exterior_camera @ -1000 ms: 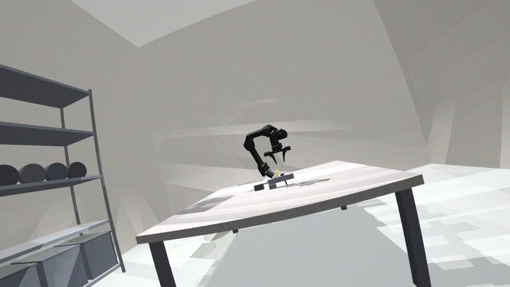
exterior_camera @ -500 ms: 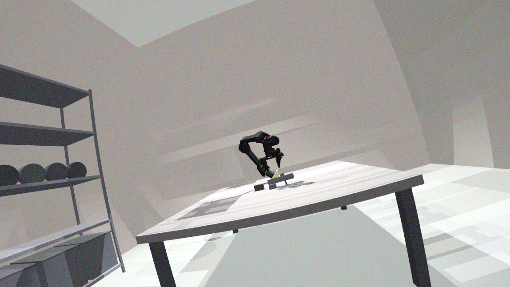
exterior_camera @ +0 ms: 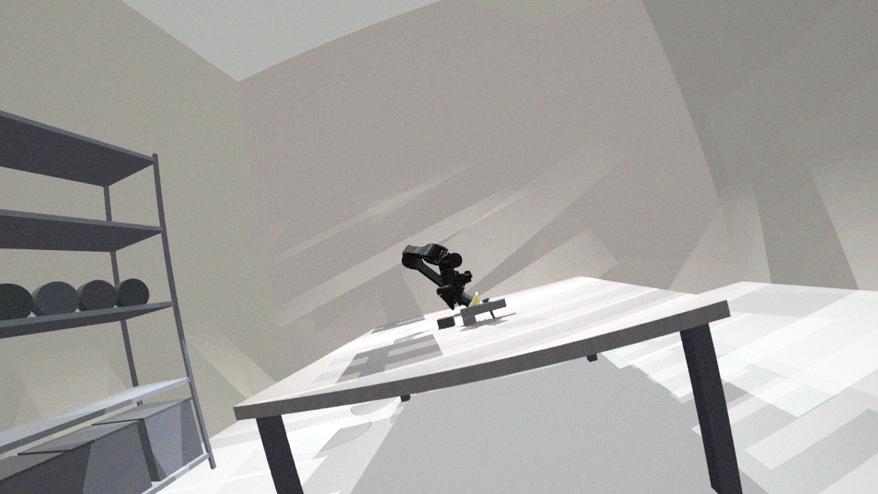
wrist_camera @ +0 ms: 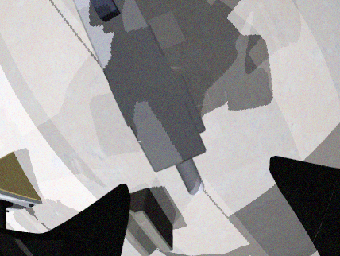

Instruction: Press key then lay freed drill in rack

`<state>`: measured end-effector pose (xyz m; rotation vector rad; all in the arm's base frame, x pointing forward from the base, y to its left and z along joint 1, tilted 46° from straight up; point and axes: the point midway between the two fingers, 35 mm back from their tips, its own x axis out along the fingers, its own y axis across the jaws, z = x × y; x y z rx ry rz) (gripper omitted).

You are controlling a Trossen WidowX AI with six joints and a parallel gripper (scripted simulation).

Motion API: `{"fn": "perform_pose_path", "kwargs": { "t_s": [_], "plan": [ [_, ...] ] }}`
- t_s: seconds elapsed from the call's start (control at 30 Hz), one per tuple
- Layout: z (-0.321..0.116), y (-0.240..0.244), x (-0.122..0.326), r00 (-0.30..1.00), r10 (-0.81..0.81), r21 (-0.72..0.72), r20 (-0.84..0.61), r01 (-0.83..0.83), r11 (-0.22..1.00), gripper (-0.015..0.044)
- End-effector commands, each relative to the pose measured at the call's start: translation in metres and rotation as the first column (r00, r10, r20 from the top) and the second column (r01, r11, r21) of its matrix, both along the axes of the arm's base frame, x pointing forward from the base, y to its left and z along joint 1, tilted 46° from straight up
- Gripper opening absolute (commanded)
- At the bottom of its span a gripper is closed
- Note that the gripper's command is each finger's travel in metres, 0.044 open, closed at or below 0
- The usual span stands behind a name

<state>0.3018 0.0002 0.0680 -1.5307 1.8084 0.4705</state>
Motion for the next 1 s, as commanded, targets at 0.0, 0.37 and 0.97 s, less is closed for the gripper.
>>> {"fn": "perform_pose_path", "kwargs": {
  "t_s": [0.0,0.37,0.97],
  "plan": [
    [0.011,-0.031,-0.011,0.969,0.181,0.014,-0.167,-0.181,0.983,0.0440],
    [0.011,-0.031,-0.011,0.969,0.181,0.014,-0.167,-0.181,0.983,0.0440],
    [-0.007,-0.041,-0.010,0.969,0.181,0.015,-0.167,-0.181,0.983,0.0440]
  ]
}}
